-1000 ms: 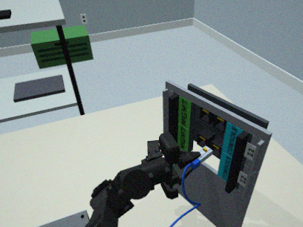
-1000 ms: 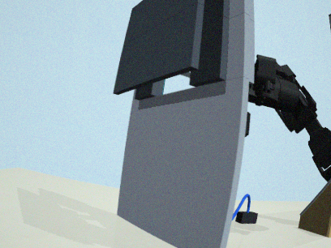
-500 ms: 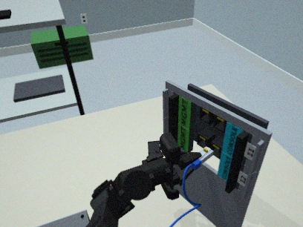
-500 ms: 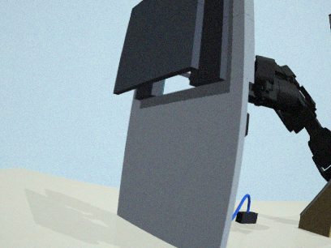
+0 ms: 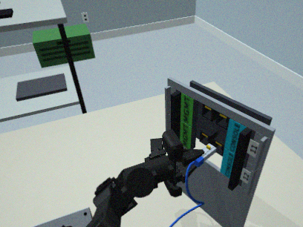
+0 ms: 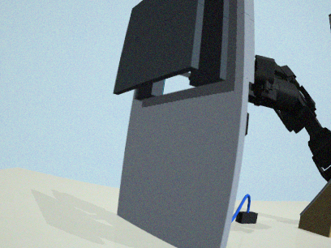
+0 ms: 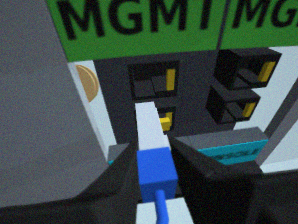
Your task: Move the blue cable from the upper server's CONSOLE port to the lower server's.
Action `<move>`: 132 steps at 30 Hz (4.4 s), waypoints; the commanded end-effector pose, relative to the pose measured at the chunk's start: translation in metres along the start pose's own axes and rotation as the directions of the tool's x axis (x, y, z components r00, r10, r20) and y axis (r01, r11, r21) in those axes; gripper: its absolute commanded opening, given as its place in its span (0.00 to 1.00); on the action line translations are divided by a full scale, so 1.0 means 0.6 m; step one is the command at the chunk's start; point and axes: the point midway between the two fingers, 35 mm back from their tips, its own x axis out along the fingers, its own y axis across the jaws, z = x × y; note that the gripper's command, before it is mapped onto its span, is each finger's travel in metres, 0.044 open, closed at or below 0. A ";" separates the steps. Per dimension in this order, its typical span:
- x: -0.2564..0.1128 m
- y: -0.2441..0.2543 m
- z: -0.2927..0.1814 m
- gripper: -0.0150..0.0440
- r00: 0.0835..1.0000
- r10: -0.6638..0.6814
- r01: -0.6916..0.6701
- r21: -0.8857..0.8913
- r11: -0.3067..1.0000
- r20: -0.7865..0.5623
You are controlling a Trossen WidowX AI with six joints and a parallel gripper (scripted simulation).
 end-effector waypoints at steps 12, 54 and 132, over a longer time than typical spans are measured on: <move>0.001 -0.004 -0.005 0.25 1.000 -0.010 0.010 0.000 1.000 0.000; 0.005 -0.005 -0.013 0.25 1.000 -0.013 0.013 0.000 1.000 0.000; 0.017 -0.002 -0.019 0.25 1.000 -0.016 0.016 0.001 1.000 -0.004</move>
